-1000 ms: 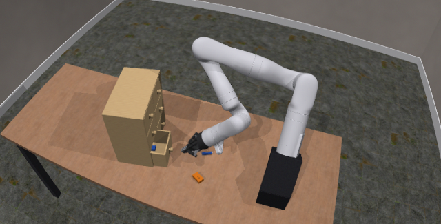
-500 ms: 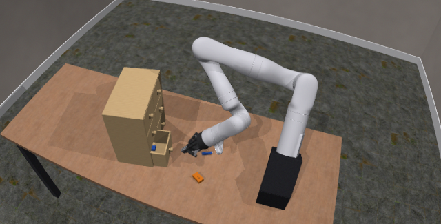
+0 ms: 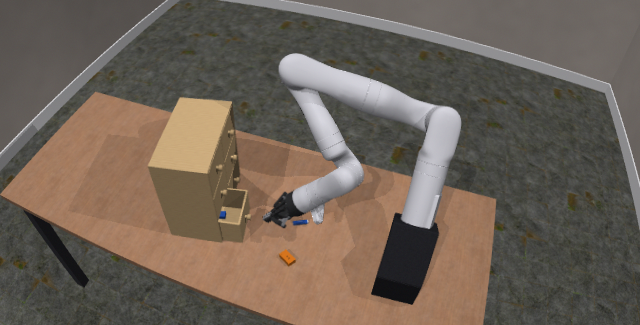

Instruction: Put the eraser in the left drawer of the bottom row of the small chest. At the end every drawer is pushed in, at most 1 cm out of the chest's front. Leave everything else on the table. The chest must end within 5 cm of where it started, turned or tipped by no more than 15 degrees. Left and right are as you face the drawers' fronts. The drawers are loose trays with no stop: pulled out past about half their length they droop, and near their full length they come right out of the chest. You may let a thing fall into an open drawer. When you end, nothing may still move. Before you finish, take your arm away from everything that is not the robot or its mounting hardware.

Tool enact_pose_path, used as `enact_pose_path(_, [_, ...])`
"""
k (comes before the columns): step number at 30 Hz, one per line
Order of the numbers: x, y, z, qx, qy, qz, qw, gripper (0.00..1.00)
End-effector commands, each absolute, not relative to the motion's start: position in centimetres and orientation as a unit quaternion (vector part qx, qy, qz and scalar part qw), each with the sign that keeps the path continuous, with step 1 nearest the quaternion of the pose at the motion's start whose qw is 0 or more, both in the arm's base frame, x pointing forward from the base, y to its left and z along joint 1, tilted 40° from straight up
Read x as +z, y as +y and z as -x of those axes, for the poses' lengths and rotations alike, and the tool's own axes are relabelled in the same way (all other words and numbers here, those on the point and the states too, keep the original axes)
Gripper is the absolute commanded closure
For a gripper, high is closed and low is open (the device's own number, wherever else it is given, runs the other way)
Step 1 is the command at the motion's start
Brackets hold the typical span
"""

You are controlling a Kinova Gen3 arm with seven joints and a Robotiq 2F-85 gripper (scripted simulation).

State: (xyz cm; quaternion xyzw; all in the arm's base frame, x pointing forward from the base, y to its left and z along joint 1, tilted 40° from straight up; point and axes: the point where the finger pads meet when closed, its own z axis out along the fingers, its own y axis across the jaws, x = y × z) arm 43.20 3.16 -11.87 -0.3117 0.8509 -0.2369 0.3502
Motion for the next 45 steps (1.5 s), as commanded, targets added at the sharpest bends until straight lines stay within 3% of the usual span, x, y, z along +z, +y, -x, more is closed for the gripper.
enact_pose_path(1, [-12.0,3.2,-43.3,-0.236,0.851,0.313,0.350,1.00])
enact_pose_path(45, [-12.2,4.1,-45.7,-0.236,0.851,0.312,0.352,1.00])
